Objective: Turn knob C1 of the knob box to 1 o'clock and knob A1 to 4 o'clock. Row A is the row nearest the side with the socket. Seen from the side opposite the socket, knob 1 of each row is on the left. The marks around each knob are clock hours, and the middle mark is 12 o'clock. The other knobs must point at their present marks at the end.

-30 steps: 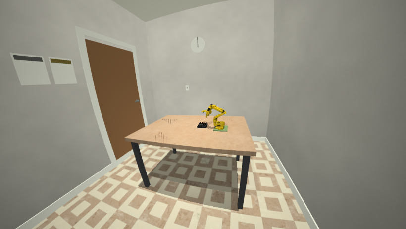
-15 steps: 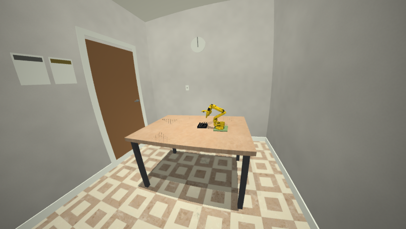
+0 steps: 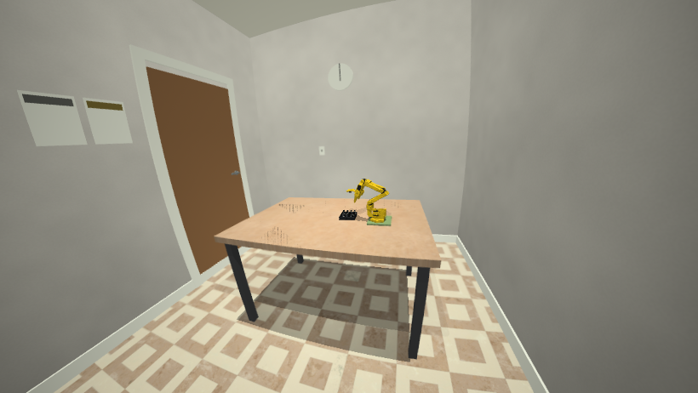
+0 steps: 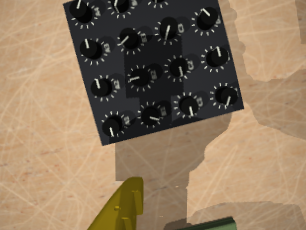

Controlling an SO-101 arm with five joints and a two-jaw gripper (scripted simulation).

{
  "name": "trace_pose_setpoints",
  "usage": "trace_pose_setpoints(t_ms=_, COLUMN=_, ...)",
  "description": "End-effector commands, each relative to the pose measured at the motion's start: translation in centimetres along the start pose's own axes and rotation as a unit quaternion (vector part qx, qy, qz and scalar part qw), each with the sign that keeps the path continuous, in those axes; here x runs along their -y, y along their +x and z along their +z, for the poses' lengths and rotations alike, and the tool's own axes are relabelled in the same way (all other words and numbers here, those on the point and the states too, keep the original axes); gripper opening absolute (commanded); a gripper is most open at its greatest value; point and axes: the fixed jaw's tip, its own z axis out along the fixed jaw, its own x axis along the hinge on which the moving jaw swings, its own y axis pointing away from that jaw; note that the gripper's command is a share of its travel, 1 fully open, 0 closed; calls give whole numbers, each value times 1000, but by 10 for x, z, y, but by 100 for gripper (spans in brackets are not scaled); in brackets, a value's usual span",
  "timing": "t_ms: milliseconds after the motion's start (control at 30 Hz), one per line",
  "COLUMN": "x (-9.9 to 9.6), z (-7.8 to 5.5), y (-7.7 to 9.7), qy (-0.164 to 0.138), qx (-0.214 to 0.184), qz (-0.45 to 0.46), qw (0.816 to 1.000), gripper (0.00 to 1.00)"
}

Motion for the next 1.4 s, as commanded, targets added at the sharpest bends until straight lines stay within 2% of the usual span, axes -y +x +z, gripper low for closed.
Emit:
trace_pose_setpoints(t_ms=0, x=-2, z=-1, y=0, qy=-3, qx=-3, qz=-9, qw=1000, gripper=40)
trace_pose_setpoints(t_ms=367, x=-2, z=0, y=-5, qy=-3, qx=-3, qz=-9, qw=1000, gripper=40)
trace_pose_setpoints(t_ms=633, x=-1, z=9, y=-28, qy=-3, qx=-3, qz=-9, qw=1000, gripper=40)
trace_pose_setpoints(t_ms=700, x=-1, z=9, y=-28, qy=-3, qx=-3, qz=-9, qw=1000, gripper=40)
trace_pose_setpoints(t_ms=1000, x=0, z=23, y=-52, qy=-3, qx=-3, qz=-9, qw=1000, gripper=40)
trace_pose_setpoints(t_ms=1367, x=0, z=25, y=-55, qy=-3, qx=-3, qz=-9, qw=1000, gripper=40)
